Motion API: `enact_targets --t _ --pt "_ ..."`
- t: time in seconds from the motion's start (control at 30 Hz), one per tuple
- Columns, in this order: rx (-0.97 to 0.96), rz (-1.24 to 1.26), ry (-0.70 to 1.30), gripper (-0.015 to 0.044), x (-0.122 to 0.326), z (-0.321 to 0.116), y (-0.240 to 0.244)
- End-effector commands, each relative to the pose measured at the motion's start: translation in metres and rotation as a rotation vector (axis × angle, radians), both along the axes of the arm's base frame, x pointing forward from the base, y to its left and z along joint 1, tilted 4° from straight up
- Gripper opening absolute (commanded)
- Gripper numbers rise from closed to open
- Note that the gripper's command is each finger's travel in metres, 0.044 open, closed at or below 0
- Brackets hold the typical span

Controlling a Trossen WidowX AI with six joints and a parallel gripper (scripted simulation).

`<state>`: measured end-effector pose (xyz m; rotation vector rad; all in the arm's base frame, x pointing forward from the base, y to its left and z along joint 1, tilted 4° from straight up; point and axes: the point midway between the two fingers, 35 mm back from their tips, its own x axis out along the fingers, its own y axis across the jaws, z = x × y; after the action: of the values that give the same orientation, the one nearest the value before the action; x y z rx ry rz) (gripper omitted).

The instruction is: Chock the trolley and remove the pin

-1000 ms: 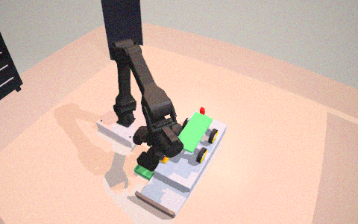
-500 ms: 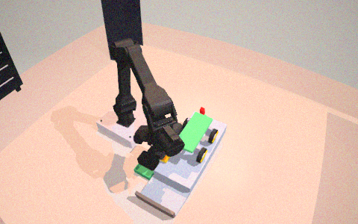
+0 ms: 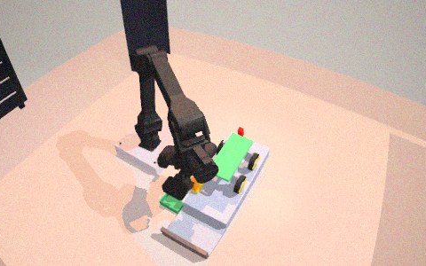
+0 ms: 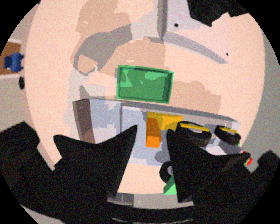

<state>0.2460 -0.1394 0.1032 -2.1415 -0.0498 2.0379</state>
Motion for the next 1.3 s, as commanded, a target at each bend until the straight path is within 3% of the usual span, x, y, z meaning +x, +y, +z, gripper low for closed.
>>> enact_targets --t 0.0,0.33,0.47,0.6,0.93,1.27 --pt "-0.001 0.001 -0.012 0.0190 -0.001 0.014 -0.002" --pt "-0.001 0.001 -0.012 0.0190 -0.002 0.045 -0.007" --pt "-0.004 -0.001 -0.008 0.0295 -0.002 0.037 -0.006" --pt "-0.031 0.060 -0.031 0.0190 0.002 0.040 -0.007" --pt "-0.150 0.464 -0.154 0.0190 0.030 0.063 0.007" --pt "-0.069 0.973 -0.270 0.0190 0.055 0.081 0.089"
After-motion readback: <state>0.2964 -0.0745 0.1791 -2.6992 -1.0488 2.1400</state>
